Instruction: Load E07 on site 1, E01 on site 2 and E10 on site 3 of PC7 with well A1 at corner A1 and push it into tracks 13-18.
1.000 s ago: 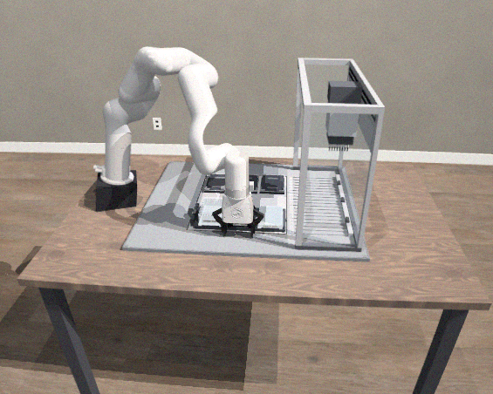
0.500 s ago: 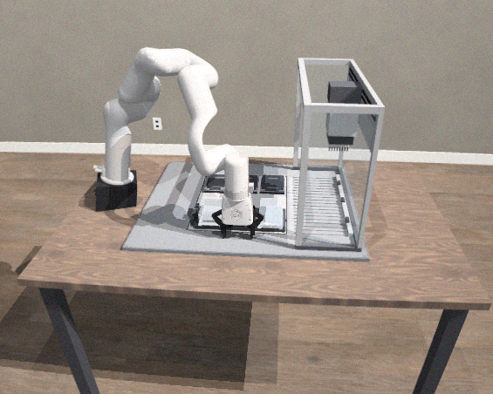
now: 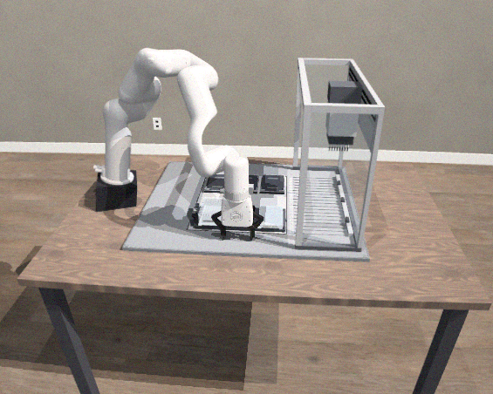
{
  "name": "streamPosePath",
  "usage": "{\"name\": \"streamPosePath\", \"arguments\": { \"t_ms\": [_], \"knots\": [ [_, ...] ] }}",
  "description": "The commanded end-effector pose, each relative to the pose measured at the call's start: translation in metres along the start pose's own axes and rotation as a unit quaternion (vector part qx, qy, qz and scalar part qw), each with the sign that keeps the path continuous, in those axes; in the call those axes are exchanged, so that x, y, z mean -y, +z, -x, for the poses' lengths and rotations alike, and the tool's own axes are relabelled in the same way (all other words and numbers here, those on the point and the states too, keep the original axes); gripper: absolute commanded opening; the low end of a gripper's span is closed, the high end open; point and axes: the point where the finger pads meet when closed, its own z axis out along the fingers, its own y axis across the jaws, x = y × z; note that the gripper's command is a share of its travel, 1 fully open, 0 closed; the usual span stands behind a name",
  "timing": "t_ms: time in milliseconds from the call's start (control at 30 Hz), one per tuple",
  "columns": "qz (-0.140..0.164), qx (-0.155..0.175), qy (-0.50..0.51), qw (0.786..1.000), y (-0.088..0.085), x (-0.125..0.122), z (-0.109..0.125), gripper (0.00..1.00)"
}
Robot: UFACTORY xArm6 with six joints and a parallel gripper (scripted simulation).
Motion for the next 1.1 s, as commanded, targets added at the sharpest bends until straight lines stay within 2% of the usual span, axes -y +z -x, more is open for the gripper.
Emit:
{"name": "streamPosePath", "arguments": {
  "t_ms": [0,900,1067],
  "knots": [
    [0.002,0.001,0.0,1.0,-0.001,-0.001,0.004,1.0],
    [0.002,0.001,0.0,1.0,-0.002,-0.001,0.014,1.0],
    [0.002,0.001,0.0,1.0,-0.01,-0.001,0.014,1.0]
  ]
}}
